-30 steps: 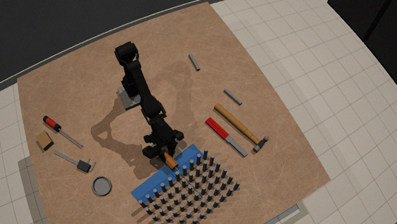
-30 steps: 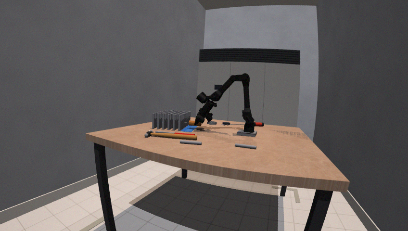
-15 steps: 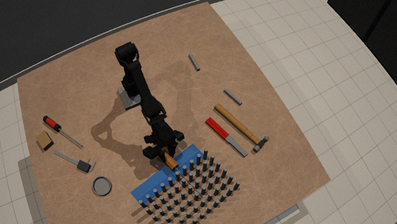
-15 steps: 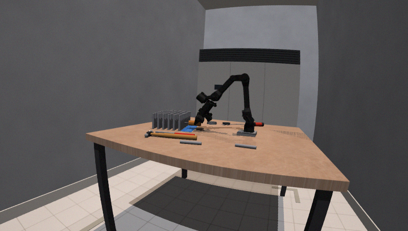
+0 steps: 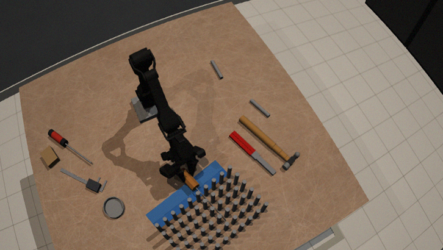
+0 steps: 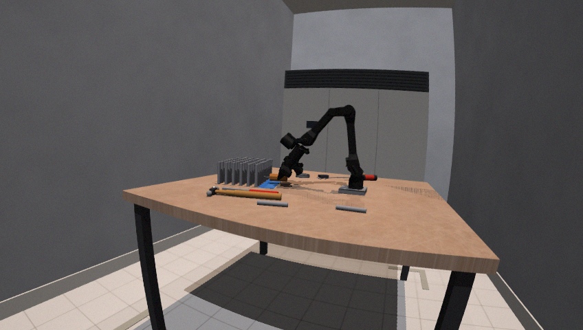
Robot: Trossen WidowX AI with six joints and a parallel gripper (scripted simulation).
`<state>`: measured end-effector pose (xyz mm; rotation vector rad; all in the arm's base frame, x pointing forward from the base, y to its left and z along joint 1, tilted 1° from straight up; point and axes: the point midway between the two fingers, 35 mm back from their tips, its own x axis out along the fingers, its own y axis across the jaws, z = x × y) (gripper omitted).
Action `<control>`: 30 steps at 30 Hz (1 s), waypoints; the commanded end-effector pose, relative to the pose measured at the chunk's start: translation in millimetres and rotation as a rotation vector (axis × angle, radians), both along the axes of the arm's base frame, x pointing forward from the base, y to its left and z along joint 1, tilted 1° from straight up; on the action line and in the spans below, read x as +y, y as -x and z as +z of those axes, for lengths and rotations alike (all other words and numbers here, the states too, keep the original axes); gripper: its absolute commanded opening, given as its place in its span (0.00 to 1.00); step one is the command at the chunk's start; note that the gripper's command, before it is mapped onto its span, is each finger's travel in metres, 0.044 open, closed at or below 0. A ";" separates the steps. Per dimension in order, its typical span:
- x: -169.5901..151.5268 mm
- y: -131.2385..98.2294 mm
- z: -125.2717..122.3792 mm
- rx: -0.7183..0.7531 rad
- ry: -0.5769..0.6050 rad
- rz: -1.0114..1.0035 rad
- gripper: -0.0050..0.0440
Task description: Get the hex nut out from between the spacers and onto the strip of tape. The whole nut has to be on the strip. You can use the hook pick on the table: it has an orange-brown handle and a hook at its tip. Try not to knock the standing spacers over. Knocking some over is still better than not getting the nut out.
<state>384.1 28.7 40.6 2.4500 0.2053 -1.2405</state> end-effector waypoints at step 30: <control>1.0 -6.4 2.8 -0.040 -0.002 -0.003 0.00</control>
